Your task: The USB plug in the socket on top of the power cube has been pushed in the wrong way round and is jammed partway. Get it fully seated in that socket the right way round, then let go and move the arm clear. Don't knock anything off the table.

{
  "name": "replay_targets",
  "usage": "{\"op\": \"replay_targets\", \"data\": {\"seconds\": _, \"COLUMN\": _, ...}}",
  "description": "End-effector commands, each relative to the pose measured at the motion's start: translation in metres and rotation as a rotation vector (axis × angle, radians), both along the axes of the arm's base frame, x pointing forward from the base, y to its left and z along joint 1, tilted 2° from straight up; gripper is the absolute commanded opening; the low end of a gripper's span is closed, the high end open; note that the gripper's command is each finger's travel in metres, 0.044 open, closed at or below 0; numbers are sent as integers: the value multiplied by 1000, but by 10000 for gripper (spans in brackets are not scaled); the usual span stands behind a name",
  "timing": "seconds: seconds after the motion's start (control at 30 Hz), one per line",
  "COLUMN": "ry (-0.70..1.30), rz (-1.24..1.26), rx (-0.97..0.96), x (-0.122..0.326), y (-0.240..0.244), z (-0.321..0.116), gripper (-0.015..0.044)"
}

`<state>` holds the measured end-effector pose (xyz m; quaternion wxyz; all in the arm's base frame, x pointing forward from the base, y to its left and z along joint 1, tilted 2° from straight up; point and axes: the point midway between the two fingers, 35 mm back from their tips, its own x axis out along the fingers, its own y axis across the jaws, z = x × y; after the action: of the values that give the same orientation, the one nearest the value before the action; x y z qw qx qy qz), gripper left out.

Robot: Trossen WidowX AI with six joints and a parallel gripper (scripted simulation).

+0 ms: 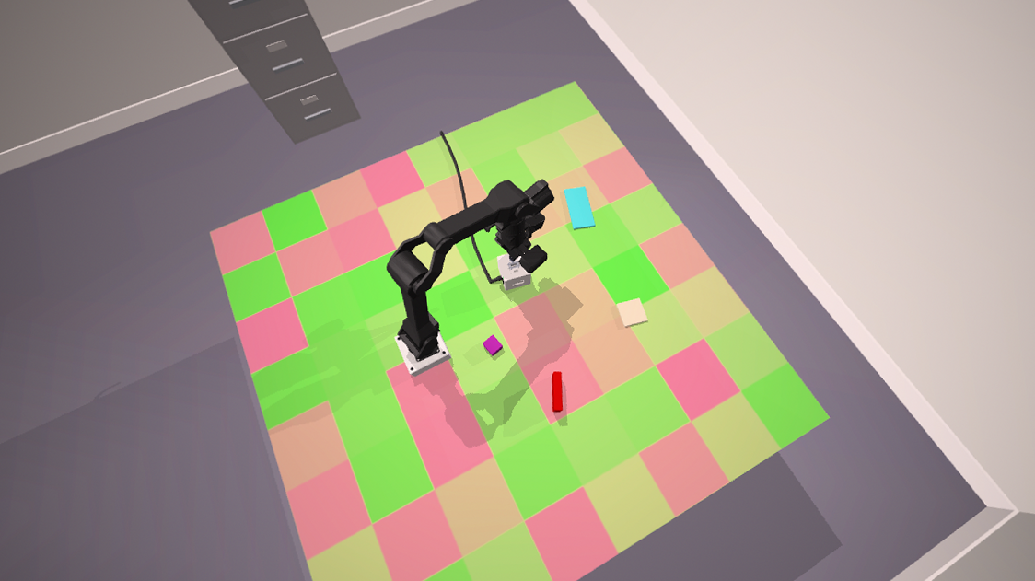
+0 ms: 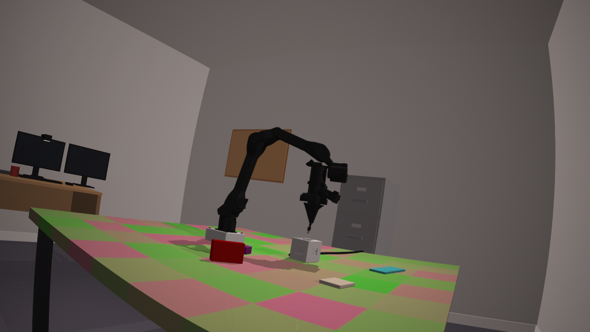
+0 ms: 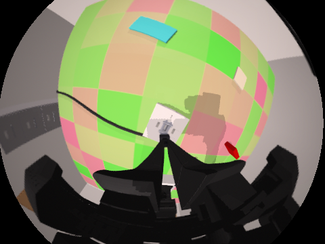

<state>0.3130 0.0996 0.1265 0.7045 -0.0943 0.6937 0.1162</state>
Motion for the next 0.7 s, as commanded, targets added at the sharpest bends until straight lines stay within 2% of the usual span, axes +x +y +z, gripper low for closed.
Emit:
{"op": "replay_targets", "data": {"seconds": 0.0, "ry": 4, "rz": -120, "rx": 1, "x": 0, "y": 0, "z": 0, "gripper": 0}}
{"op": "replay_targets", "data": {"seconds": 0.67, "ry": 21, "rz": -643, "rx": 7, "x": 0, "y": 0, "z": 0, "gripper": 0}}
